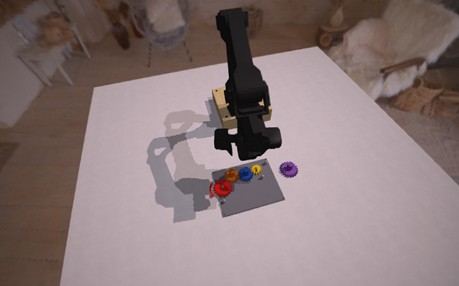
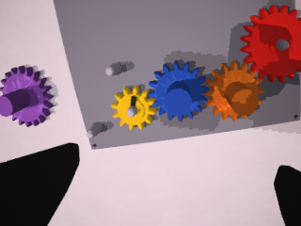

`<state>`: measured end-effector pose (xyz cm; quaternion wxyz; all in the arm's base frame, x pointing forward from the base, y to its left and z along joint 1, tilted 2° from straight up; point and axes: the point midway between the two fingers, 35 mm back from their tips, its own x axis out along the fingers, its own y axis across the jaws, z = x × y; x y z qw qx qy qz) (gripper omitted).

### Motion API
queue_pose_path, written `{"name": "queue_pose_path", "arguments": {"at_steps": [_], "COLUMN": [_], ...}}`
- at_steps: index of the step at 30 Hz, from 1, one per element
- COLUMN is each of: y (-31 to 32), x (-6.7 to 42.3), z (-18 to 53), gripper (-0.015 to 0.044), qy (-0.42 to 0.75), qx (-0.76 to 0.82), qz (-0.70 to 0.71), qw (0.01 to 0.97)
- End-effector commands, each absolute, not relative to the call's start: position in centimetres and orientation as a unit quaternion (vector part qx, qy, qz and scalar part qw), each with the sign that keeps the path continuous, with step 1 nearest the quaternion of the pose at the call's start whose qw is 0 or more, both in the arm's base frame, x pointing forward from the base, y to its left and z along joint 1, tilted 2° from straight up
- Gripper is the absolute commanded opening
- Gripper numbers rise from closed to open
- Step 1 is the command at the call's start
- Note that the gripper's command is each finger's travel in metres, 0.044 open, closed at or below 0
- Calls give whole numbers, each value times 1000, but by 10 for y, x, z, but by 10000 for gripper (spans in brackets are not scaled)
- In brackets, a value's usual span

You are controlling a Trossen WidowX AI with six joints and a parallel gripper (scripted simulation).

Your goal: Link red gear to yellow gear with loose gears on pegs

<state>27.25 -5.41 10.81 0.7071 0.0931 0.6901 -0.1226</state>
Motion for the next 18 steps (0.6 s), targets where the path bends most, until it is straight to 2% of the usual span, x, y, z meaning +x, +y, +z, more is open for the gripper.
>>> {"name": "queue_pose_path", "arguments": {"at_steps": [1,15,18], "y": [-54,-54,-34], "x": [273,273,279], "z": [109,109,112], "gripper": [440,440,440], "qy": [689,689,689], "qx": [95,95,96], "qz": [-124,-124,-123], "qw": [708,708,708]}}
